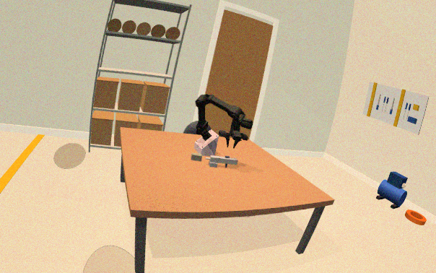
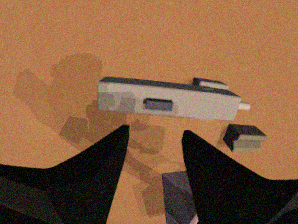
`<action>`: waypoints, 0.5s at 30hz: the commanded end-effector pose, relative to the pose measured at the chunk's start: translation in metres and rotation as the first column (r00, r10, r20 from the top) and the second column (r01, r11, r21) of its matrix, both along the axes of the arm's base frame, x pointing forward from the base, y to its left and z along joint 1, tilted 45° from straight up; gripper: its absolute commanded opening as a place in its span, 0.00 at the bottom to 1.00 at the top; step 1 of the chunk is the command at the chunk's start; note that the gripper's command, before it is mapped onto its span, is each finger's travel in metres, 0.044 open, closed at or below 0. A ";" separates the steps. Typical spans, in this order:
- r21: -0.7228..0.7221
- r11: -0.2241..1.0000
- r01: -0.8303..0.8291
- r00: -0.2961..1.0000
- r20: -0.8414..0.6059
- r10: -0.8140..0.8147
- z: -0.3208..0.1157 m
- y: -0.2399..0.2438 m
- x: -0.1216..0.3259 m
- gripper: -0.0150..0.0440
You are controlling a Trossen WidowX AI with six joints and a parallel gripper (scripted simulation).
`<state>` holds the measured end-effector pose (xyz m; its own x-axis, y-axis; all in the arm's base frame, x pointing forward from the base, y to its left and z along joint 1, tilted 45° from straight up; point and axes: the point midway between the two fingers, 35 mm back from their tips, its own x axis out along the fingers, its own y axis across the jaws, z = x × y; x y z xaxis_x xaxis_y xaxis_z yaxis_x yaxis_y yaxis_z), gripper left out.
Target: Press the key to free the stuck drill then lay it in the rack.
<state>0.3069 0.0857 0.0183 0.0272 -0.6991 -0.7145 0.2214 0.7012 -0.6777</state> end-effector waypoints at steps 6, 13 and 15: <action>0.012 0.997 -0.071 0.997 -0.041 0.072 0.017 0.011 0.002 0.97; 0.082 0.915 -0.394 0.852 -0.340 0.397 0.030 -0.047 0.001 1.00; 0.115 0.874 -0.473 0.777 -0.413 0.475 0.033 -0.063 -0.001 1.00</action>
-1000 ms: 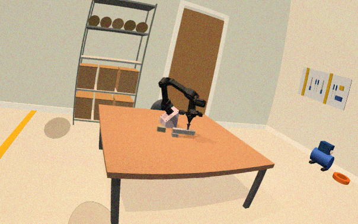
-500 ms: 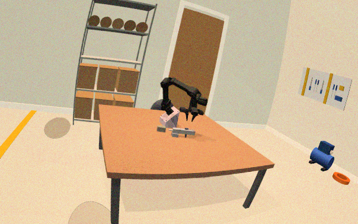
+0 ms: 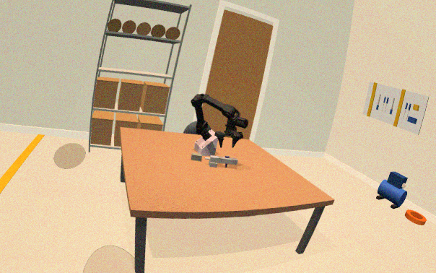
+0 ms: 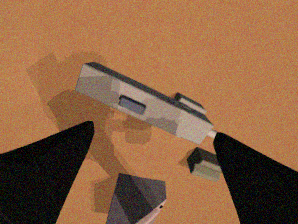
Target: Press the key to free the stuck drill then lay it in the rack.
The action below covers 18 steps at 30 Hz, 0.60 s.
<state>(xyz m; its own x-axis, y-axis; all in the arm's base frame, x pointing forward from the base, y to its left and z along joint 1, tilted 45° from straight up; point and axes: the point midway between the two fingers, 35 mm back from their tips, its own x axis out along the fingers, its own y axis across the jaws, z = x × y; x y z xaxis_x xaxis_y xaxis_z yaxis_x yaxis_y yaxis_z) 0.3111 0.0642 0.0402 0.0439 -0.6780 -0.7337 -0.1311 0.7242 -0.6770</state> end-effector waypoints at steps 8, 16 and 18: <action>0.109 0.836 -0.538 0.701 -0.492 0.515 0.020 -0.098 -0.021 1.00; 0.219 0.721 -0.657 0.465 -0.636 0.616 0.023 -0.135 -0.035 1.00; 0.253 0.681 -0.687 0.381 -0.672 0.635 0.026 -0.143 -0.039 1.00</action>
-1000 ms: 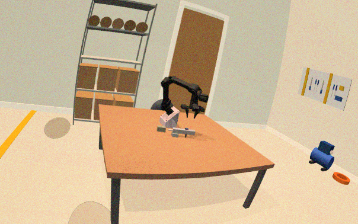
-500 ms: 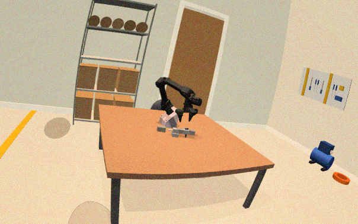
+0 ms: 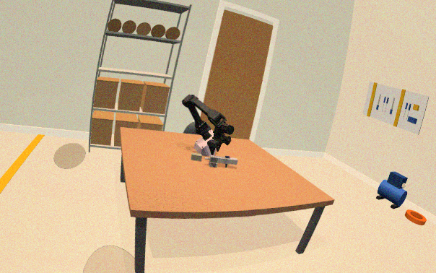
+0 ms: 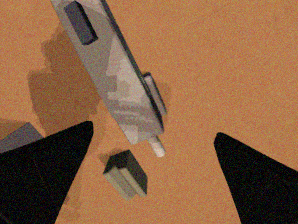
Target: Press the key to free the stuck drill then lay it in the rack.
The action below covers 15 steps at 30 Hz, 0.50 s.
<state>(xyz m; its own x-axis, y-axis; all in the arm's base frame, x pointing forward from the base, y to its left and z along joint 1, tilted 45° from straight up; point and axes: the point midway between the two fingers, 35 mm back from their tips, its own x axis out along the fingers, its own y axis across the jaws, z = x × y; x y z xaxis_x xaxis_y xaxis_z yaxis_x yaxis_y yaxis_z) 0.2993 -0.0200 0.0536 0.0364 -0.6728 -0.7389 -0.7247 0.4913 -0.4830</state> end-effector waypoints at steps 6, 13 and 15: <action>0.012 0.927 -0.374 0.861 -0.367 0.352 0.013 -0.062 -0.029 1.00; 0.012 0.927 -0.374 0.861 -0.367 0.352 0.013 -0.062 -0.029 1.00; 0.012 0.927 -0.374 0.861 -0.367 0.352 0.013 -0.062 -0.029 1.00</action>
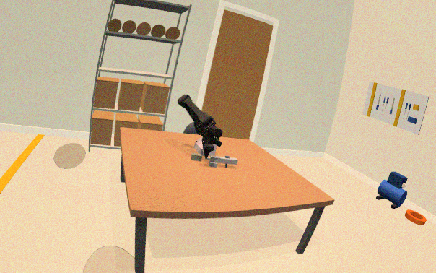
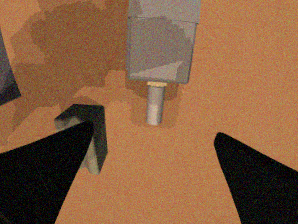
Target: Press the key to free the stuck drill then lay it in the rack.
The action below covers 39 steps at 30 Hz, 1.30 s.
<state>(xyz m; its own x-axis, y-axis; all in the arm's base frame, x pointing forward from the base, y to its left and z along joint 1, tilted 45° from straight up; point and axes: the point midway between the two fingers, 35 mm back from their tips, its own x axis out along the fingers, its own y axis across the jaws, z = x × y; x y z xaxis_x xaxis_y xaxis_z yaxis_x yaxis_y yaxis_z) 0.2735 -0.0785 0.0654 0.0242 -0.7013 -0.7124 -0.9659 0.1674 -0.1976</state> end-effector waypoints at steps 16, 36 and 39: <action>-0.006 1.000 -0.028 0.999 -0.022 0.028 -0.005 -0.006 -0.002 1.00; -0.006 1.000 -0.028 0.999 -0.022 0.028 -0.032 -0.022 0.002 1.00; -0.007 1.000 -0.028 0.999 -0.022 0.028 -0.036 -0.025 0.002 1.00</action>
<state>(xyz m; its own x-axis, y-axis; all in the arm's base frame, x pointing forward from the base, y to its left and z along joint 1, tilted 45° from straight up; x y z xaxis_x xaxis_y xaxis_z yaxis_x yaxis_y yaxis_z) 0.2781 -0.0996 0.0371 0.0416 -0.7026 -0.7104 -0.9702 0.1415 -0.1967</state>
